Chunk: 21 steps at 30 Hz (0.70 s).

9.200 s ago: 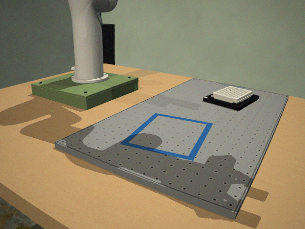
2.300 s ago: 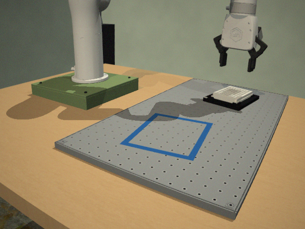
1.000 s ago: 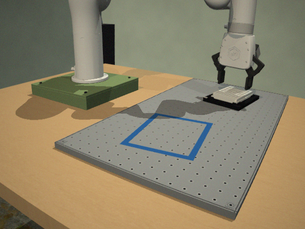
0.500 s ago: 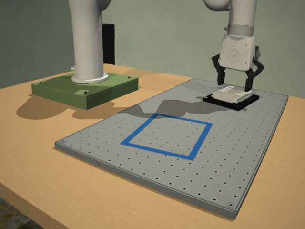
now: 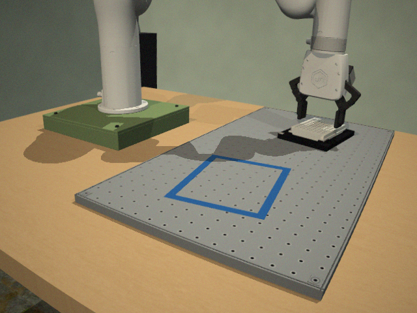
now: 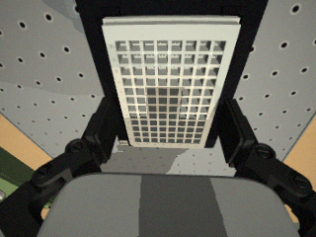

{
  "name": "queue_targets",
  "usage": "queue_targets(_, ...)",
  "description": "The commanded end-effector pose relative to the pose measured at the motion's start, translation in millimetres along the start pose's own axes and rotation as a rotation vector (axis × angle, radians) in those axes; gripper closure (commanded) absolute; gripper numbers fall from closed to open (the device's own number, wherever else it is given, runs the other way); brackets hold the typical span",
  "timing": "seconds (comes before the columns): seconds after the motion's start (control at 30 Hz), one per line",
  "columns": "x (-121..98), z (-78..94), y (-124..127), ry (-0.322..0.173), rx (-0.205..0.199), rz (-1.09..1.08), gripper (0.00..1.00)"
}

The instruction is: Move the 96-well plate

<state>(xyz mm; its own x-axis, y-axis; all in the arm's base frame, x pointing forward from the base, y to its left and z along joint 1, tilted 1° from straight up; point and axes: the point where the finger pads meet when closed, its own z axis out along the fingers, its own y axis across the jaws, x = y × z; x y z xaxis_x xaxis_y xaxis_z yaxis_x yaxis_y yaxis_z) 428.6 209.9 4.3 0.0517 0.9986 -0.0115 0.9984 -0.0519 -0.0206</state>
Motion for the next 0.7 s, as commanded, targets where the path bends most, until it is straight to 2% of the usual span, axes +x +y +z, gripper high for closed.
queue_targets(0.0,0.7,2.7,1.3,0.002,-0.003,0.0,0.0)
queue_targets(0.67,0.7,12.0,1.3,0.002,-0.003,0.0,0.0)
